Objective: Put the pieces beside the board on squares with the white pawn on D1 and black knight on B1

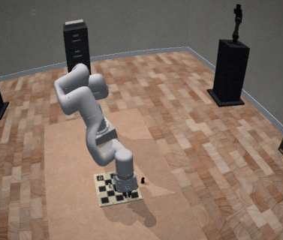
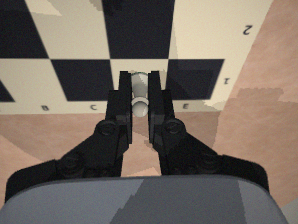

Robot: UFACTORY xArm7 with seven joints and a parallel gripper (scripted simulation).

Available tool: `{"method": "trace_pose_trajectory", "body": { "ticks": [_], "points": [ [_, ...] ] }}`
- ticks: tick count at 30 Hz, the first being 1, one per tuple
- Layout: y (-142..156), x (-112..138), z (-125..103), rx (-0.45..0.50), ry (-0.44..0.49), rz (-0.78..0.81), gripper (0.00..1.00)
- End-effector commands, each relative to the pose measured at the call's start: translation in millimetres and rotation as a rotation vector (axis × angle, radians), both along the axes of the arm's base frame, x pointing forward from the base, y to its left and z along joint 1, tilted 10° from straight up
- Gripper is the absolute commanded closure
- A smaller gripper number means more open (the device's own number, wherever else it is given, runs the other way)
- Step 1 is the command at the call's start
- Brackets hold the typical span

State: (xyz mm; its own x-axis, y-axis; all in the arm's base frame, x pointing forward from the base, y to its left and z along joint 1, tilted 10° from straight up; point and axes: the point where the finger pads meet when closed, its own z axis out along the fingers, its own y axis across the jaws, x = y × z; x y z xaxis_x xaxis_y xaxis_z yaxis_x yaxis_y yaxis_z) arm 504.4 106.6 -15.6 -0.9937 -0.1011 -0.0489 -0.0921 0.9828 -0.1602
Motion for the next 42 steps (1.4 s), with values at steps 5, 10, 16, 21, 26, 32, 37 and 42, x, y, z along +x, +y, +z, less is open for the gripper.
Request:
{"method": "trace_pose_trajectory", "body": {
  "ticks": [5,10,16,21,26,32,37,42],
  "points": [
    [1.0,1.5,1.7,0.001,-0.004,0.001,1.0],
    [1.0,1.5,1.7,0.001,-0.004,0.001,0.86],
    [1.0,1.5,1.7,0.001,-0.004,0.001,0.79],
    [1.0,1.5,1.7,0.001,-0.004,0.001,0.66],
    [1.0,1.5,1.7,0.001,-0.004,0.001,0.66],
    [1.0,1.5,2.0,0.001,-0.004,0.001,0.66],
    [2.1,1.0,9.0,0.001,-0.004,0.001,0.66],
    [5.1,-0.3,28.5,0.001,-0.004,0.001,0.66]
  ]
}}
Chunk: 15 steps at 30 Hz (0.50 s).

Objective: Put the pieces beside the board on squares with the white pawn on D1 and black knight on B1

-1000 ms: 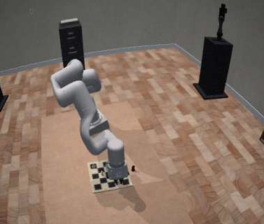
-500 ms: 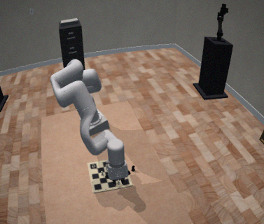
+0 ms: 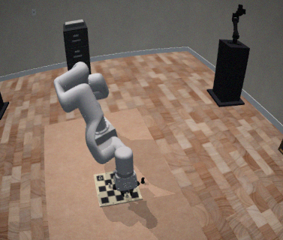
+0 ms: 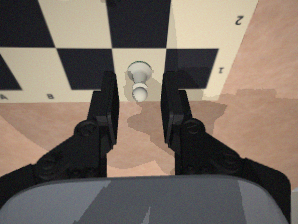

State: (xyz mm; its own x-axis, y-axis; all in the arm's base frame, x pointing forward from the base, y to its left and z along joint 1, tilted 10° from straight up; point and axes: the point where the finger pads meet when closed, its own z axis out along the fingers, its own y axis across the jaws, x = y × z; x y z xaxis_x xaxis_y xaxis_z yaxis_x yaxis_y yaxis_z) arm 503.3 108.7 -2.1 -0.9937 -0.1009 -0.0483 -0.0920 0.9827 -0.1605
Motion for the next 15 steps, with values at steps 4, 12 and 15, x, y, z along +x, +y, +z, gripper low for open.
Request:
{"method": "trace_pose_trajectory", "body": {
  "ticks": [4,12,15],
  "points": [
    [6.4,-0.7,36.4,0.002,-0.005,0.001,0.66],
    [10.9,-2.8,65.3,0.002,-0.005,0.001,0.66],
    [12.2,-3.3,73.5,0.002,-0.005,0.001,0.66]
  ]
}}
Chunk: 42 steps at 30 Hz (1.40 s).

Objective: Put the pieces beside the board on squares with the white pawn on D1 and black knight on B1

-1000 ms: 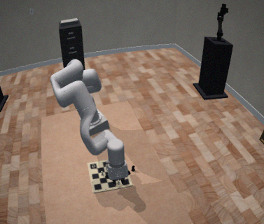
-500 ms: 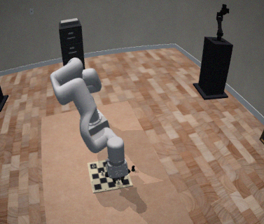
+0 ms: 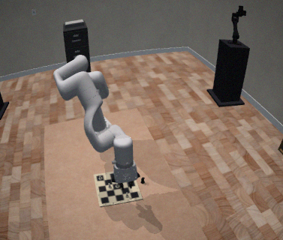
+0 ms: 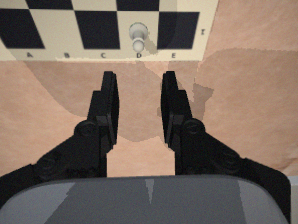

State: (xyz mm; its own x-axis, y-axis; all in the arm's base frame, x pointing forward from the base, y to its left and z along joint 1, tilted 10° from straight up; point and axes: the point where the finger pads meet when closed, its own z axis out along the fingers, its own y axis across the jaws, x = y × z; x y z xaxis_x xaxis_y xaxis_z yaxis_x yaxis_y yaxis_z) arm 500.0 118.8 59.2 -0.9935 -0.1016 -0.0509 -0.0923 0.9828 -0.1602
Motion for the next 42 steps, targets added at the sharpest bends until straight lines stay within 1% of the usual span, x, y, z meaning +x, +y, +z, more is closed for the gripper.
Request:
{"method": "trace_pose_trajectory", "body": {
  "ticks": [1,5,6,30,34,40,42],
  "points": [
    [2.2,-0.1,13.8,0.001,-0.002,0.0,0.66],
    [2.5,-0.3,15.6,0.001,-0.002,0.0,0.66],
    [2.5,-0.3,15.6,0.001,-0.002,0.0,0.0],
    [3.9,-1.3,15.3,0.002,-0.004,-0.011,0.0],
    [15.6,-9.9,12.3,0.009,-0.02,-0.114,0.0],
    [51.4,-41.0,2.6,0.032,-0.07,-0.443,0.0],
    [51.4,-41.0,2.6,0.032,-0.07,-0.443,0.0]
  ]
}}
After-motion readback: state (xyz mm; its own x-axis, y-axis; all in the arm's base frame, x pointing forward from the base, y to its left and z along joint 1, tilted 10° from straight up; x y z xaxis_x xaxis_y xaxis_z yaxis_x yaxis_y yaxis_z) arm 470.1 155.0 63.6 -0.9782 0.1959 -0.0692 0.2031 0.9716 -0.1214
